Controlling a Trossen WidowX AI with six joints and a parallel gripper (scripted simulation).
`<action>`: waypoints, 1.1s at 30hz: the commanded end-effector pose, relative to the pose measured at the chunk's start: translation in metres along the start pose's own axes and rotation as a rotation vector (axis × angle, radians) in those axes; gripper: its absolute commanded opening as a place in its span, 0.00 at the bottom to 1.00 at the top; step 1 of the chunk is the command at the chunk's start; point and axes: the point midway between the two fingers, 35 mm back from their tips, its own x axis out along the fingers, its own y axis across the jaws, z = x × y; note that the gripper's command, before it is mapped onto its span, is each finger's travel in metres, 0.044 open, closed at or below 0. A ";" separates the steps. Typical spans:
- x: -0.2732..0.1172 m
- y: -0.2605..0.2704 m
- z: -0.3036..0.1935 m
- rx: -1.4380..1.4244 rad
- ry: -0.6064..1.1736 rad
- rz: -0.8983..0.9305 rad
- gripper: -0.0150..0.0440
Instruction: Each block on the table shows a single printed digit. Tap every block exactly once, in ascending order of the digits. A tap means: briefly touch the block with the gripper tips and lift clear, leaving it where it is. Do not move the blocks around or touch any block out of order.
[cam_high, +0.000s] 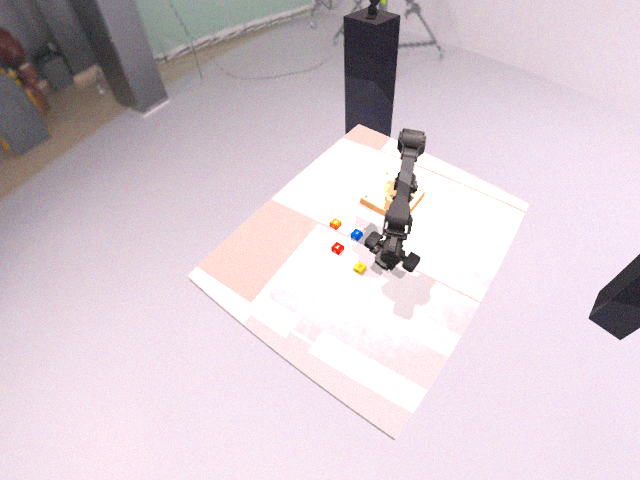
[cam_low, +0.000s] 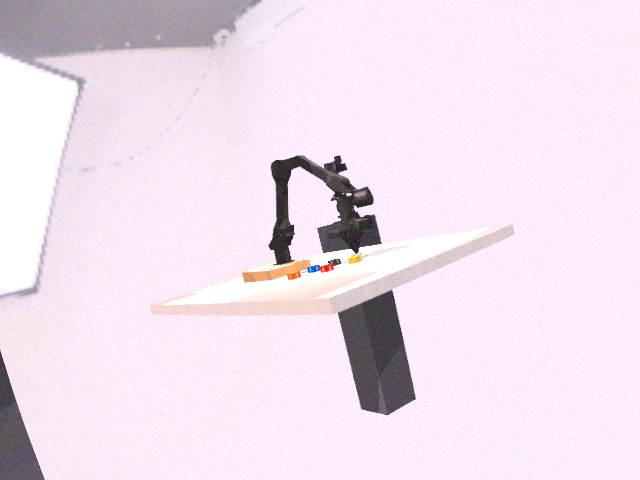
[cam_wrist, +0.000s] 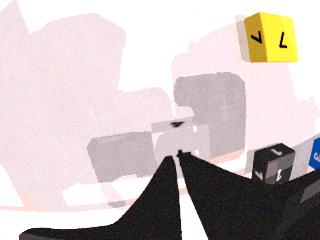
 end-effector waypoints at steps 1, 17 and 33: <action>-0.024 -0.001 0.000 0.004 -0.003 -0.003 0.29; -0.105 0.000 0.000 0.004 -0.003 -0.003 0.29; -0.108 -0.185 0.037 0.003 -0.006 -0.022 0.29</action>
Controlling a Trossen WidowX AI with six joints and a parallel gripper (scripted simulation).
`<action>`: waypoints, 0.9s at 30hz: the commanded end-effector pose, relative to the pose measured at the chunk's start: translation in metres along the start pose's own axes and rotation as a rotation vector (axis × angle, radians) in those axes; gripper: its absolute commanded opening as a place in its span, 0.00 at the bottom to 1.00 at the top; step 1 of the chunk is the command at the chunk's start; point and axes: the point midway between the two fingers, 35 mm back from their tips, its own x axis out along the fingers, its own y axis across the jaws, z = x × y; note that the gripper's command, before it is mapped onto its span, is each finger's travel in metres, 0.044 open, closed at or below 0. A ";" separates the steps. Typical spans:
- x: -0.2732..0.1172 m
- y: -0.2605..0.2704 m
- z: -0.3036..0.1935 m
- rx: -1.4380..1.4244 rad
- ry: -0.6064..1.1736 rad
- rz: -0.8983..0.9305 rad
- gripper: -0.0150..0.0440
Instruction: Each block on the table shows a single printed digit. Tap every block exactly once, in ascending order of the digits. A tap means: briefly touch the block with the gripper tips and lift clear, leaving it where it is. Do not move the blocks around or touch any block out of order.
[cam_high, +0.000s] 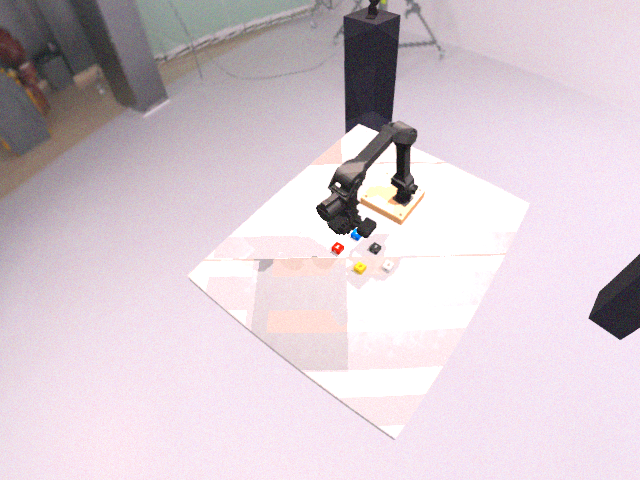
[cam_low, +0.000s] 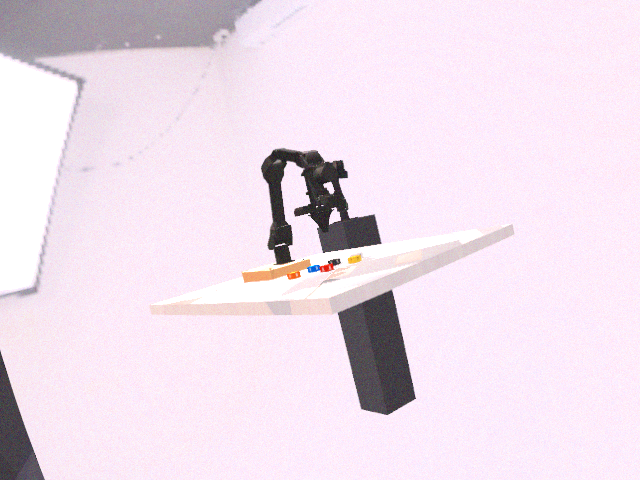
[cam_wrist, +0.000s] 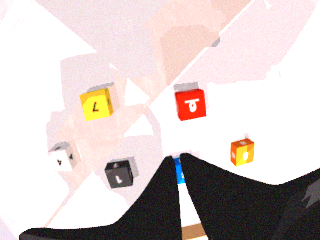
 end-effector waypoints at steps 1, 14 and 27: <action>-0.001 -0.031 0.000 -0.012 -0.003 0.003 0.29; 0.080 -0.031 0.000 -0.012 -0.002 0.003 0.29; 0.096 -0.031 0.000 -0.012 -0.002 0.003 0.29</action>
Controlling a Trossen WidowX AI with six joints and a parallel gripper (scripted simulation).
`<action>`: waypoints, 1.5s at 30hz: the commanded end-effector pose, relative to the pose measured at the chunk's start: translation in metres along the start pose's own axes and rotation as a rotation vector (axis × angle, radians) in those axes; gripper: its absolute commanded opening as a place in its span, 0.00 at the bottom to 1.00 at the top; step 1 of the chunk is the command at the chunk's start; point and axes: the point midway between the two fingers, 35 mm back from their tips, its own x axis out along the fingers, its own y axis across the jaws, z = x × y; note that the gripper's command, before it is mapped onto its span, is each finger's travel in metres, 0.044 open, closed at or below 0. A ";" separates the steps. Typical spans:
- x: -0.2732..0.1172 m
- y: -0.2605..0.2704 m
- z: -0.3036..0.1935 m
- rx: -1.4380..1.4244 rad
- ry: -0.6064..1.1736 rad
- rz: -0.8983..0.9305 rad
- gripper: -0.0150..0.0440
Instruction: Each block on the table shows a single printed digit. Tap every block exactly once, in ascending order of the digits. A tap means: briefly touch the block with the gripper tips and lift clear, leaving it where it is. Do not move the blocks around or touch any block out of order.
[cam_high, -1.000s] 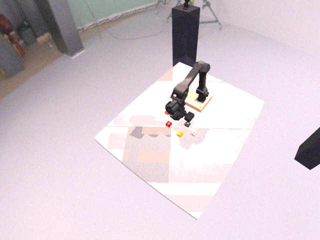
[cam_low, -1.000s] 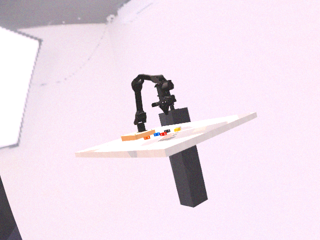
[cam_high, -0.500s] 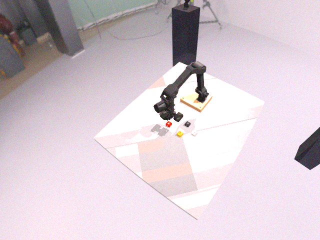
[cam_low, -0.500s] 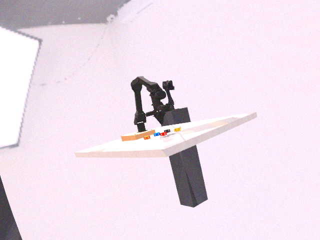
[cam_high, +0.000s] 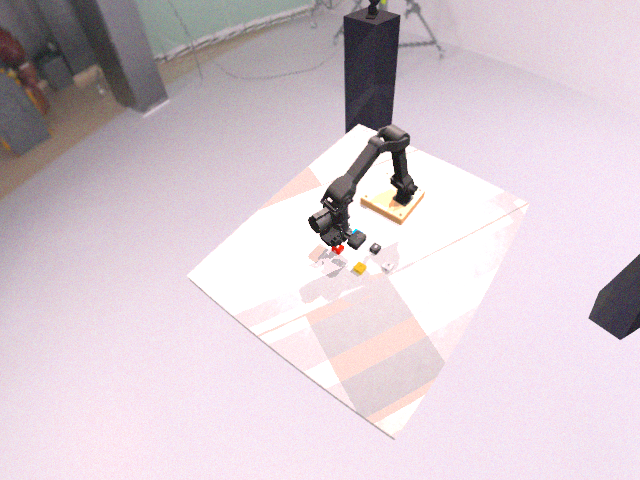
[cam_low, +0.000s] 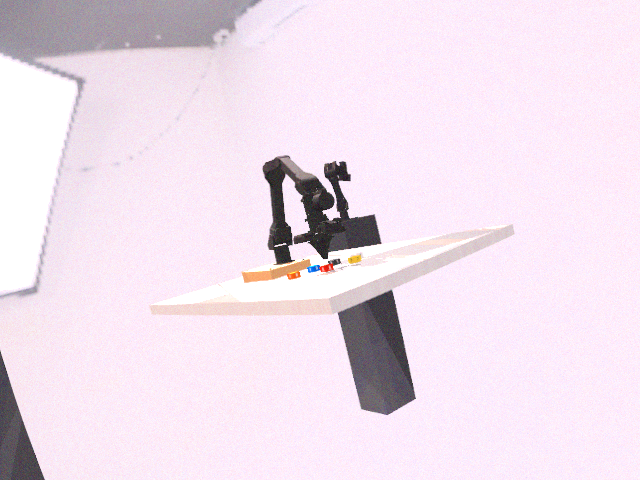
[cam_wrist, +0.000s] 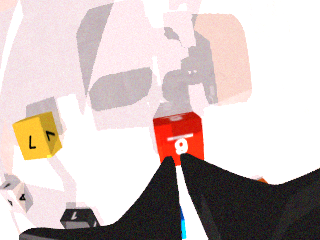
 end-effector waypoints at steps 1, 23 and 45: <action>0.012 0.002 -0.004 -0.004 0.016 0.007 0.29; -0.007 0.001 -0.004 -0.004 0.016 0.007 0.29; -0.089 0.083 0.024 -0.004 0.013 0.015 0.29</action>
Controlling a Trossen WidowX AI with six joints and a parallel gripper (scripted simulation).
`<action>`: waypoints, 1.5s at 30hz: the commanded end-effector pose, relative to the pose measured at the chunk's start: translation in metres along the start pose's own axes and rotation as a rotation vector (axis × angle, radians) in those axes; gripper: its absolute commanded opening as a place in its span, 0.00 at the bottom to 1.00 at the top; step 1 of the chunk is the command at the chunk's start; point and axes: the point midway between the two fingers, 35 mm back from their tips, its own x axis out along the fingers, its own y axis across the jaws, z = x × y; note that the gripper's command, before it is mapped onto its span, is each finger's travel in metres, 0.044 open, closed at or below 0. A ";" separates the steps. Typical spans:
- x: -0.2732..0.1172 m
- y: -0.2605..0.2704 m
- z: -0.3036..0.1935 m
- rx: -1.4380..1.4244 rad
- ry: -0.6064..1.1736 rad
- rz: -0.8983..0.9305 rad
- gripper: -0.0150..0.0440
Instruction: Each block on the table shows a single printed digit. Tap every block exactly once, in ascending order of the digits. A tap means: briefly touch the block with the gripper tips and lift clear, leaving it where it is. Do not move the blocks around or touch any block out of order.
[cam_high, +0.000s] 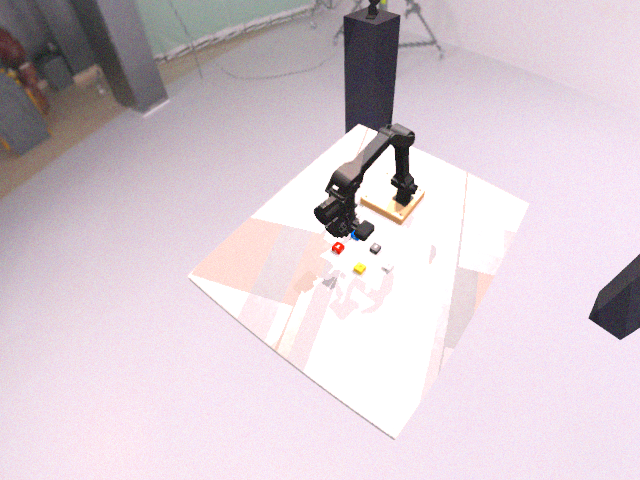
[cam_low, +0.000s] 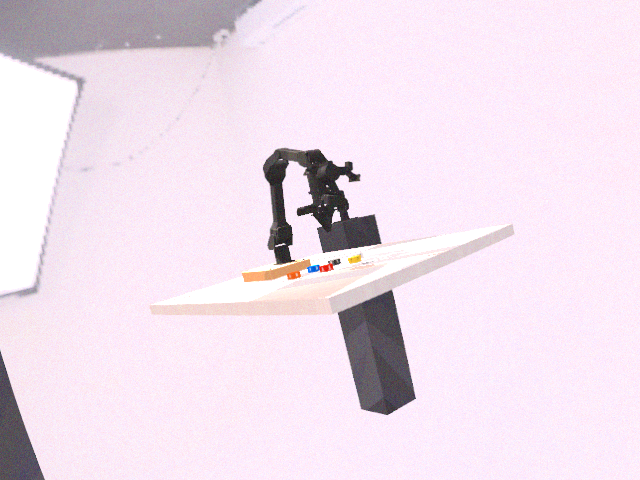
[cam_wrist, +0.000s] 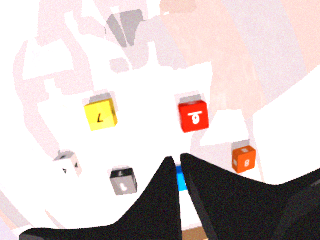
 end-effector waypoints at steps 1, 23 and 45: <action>-0.003 0.063 0.014 -0.019 -0.004 0.007 0.29; 0.082 0.074 0.016 -0.019 -0.004 0.008 0.29; 0.108 0.074 0.015 -0.019 -0.003 0.008 0.29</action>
